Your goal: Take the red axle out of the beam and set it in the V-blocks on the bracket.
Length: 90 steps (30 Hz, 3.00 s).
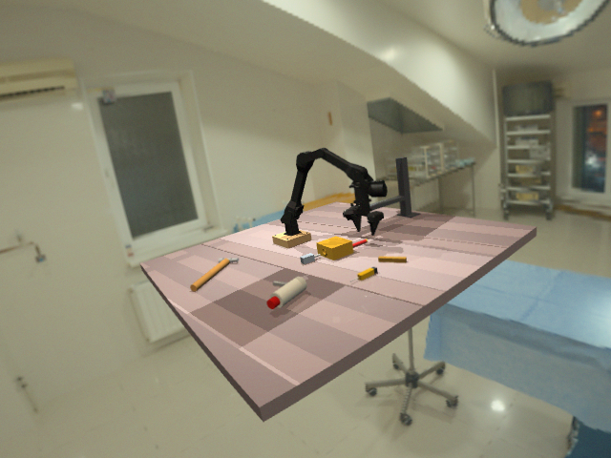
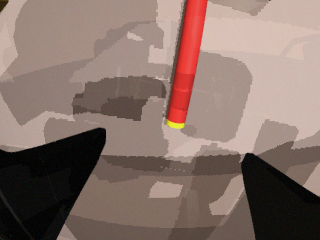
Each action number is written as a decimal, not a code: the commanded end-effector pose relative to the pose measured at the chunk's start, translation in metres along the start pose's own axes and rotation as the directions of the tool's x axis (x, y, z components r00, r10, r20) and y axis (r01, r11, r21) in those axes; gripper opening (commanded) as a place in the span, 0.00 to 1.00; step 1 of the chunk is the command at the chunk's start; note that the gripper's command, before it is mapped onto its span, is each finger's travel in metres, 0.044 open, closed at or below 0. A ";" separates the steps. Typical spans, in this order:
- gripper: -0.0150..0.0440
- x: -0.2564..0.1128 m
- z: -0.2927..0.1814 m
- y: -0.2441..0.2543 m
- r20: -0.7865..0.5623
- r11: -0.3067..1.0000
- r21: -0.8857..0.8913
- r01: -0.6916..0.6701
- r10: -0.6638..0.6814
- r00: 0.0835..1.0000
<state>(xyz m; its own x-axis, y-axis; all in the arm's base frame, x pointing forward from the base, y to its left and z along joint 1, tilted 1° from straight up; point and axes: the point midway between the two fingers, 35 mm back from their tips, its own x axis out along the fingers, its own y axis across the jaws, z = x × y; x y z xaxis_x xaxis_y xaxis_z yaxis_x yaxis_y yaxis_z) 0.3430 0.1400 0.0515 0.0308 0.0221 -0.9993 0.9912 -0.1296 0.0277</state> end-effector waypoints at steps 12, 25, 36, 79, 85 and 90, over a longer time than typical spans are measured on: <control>1.00 -0.028 0.025 0.002 -0.001 1.000 0.001 -0.007 0.007 1.000; 1.00 -0.021 0.049 0.002 0.001 1.000 -0.001 -0.007 0.007 1.000; 1.00 -0.002 0.048 0.003 0.001 1.000 -0.001 -0.007 0.007 1.000; 0.60 0.036 0.049 0.003 0.000 1.000 0.002 -0.009 0.009 1.000; 0.33 0.036 0.049 0.003 0.000 1.000 0.002 -0.009 0.009 1.000; 0.28 0.036 0.049 0.003 0.000 1.000 0.002 -0.009 0.009 1.000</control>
<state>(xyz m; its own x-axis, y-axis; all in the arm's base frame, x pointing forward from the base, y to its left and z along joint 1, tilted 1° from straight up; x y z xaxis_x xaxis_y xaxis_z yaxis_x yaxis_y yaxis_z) 0.3402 0.0921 0.0146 0.0396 0.0210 -0.9990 0.9907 -0.1314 0.0365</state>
